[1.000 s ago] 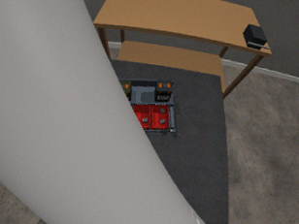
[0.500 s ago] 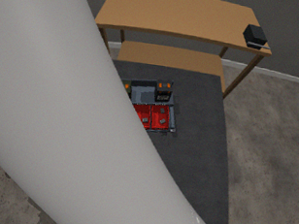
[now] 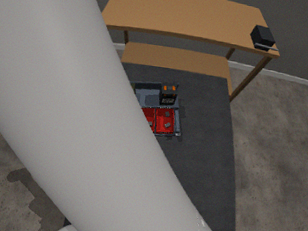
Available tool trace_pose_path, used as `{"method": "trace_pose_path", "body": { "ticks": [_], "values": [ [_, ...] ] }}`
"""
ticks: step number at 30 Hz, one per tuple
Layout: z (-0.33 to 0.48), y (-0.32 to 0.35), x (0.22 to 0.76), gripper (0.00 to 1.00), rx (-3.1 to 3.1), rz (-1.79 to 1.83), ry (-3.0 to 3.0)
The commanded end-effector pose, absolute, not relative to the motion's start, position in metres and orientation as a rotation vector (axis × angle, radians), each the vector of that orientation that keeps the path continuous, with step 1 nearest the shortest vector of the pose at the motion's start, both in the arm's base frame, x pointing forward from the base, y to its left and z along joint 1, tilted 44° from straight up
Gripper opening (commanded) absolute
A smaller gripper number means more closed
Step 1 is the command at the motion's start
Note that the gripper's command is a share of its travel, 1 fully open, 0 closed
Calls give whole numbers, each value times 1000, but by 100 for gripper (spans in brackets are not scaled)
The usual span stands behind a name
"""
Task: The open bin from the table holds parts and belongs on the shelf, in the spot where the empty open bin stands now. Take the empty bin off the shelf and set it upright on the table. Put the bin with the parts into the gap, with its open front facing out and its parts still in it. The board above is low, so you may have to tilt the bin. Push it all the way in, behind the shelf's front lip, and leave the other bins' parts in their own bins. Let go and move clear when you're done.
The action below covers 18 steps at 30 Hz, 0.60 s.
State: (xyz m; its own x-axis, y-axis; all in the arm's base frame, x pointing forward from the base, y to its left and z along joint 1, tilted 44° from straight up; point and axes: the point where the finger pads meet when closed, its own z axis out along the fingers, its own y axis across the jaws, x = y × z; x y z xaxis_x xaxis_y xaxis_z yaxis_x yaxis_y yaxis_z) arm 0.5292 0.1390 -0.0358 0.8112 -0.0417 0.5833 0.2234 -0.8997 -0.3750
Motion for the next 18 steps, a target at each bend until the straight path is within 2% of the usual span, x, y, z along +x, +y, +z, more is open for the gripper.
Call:
{"method": "trace_pose_path", "body": {
  "ticks": [1, 18],
  "values": [
    [-39, 141, 532, 24, -2563, -841, -136],
    [-47, 146, 538, 24, -2563, -841, -136]
  ]
}}
